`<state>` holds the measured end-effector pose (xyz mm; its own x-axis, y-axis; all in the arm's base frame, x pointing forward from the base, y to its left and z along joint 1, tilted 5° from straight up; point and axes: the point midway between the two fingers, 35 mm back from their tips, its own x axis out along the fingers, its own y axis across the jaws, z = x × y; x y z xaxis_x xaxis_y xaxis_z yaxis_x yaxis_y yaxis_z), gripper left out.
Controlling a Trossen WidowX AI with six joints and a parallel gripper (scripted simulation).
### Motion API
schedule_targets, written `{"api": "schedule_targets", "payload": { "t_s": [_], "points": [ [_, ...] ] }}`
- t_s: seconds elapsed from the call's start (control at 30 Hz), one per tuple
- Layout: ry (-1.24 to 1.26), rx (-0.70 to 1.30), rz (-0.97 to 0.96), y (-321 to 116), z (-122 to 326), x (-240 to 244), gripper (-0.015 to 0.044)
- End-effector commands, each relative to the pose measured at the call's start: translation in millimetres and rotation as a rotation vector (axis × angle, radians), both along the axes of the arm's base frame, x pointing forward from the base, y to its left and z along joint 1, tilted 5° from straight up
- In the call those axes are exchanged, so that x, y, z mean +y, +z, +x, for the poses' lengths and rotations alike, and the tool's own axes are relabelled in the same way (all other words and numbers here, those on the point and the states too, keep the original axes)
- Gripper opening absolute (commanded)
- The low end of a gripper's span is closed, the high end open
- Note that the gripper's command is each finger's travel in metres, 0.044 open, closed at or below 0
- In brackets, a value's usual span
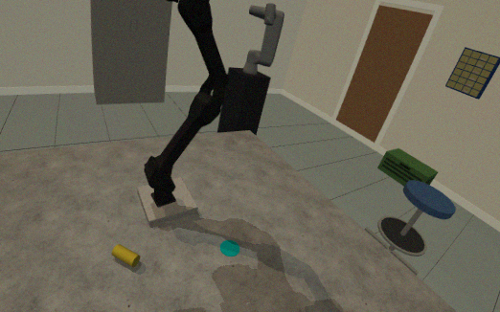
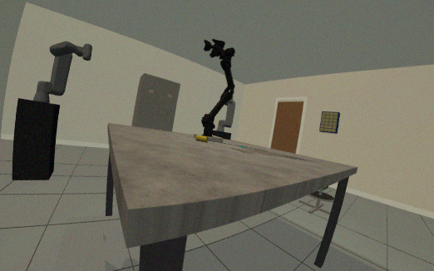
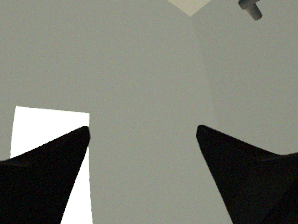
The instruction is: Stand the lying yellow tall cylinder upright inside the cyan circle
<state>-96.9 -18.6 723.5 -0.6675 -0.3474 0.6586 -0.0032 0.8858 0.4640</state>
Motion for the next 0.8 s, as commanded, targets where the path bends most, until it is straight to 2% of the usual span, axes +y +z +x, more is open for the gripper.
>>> {"api": "schedule_targets", "payload": {
  "t_s": [0.0, 0.1, 0.43, 0.77],
  "points": [
    [-0.002, 0.003, 0.012, -0.6, 0.0, -2.3, 0.0374],
    [-0.021, 0.058, 0.172, -9.5, 1.8, -34.5, 0.0309],
    [-0.064, 0.426, 0.803, -70.1, 33.7, -159.3, 0.0309],
    [-0.059, 0.998, 1.281, -160.5, 95.8, -247.0, 0.0309]
  ]
}}
